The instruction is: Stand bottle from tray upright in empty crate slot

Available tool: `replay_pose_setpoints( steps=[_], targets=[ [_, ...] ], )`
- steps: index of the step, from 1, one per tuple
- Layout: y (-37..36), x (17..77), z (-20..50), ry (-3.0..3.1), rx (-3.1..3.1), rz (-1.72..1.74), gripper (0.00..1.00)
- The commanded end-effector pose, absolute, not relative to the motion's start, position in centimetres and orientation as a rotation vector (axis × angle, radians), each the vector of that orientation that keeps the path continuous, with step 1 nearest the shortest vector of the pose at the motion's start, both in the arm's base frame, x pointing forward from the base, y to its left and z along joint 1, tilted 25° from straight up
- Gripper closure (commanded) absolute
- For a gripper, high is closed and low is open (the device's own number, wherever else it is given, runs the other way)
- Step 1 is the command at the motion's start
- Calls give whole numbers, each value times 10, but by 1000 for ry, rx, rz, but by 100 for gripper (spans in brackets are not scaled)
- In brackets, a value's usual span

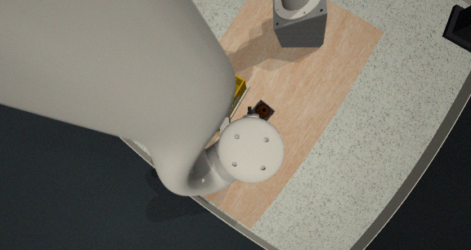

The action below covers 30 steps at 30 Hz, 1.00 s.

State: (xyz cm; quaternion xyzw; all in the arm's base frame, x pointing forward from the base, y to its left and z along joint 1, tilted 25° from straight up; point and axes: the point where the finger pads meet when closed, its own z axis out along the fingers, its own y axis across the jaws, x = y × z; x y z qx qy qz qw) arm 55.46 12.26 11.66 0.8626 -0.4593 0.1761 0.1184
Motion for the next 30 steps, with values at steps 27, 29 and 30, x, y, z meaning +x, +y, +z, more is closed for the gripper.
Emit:
replay_pose_setpoints(
  steps=[27, 29, 30],
  targets=[
    [121, 557, 111, -1344, 2524, 517, 35],
    [120, 557, 109, -1344, 2524, 517, 35],
    [119, 558, 108, -1344, 2524, 517, 35]
  ],
)
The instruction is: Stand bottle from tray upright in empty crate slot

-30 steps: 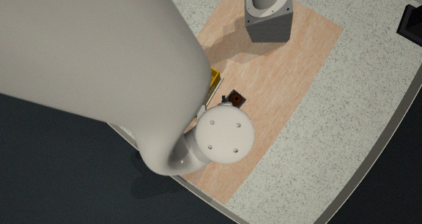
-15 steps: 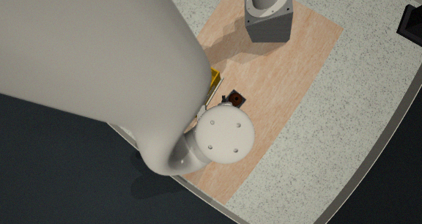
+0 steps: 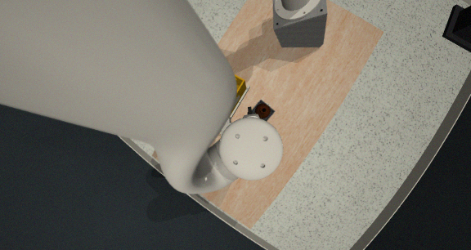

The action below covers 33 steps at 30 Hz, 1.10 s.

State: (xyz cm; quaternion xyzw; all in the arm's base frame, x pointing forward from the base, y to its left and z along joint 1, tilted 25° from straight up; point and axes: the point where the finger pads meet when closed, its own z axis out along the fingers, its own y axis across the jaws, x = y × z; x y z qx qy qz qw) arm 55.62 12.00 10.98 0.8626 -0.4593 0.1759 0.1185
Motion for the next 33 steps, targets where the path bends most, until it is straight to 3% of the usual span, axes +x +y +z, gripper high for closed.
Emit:
replay_pose_setpoints(
  steps=[1, 33],
  targets=[
    [119, 558, 107, -1344, 2524, 517, 35],
    [107, 565, 77, -1344, 2524, 517, 35]
  ],
)
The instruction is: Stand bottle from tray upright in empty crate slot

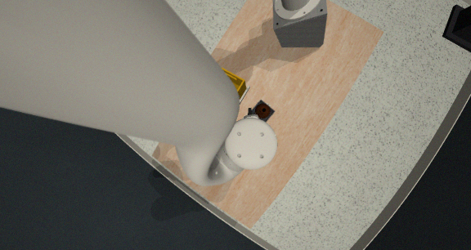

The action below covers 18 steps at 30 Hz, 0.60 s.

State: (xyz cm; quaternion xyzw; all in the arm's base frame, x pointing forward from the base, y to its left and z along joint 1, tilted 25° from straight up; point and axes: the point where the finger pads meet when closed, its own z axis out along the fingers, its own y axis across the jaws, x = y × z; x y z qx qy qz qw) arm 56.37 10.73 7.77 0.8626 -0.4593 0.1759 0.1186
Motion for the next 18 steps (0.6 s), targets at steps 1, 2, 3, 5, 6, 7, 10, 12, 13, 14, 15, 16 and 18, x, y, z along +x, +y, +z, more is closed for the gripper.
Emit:
replay_pose_setpoints(
  steps=[1, 2, 3, 5, 6, 7, 10, 12, 13, 14, 15, 16, 18],
  targets=[
    [107, 565, 76, -1344, 2524, 517, 35],
    [107, 565, 76, -1344, 2524, 517, 35],
    [107, 565, 76, -1344, 2524, 517, 35],
    [107, 565, 76, -1344, 2524, 517, 35],
    [107, 565, 75, -1344, 2524, 517, 35],
    [107, 565, 75, -1344, 2524, 517, 35],
    [106, 565, 75, -1344, 2524, 517, 35],
    [106, 565, 75, -1344, 2524, 517, 35],
    [106, 565, 75, -1344, 2524, 517, 35],
    [106, 565, 75, -1344, 2524, 517, 35],
    [106, 565, 75, -1344, 2524, 517, 35],
    [106, 565, 75, -1344, 2524, 517, 35],
    [106, 565, 75, -1344, 2524, 517, 35]
  ],
)
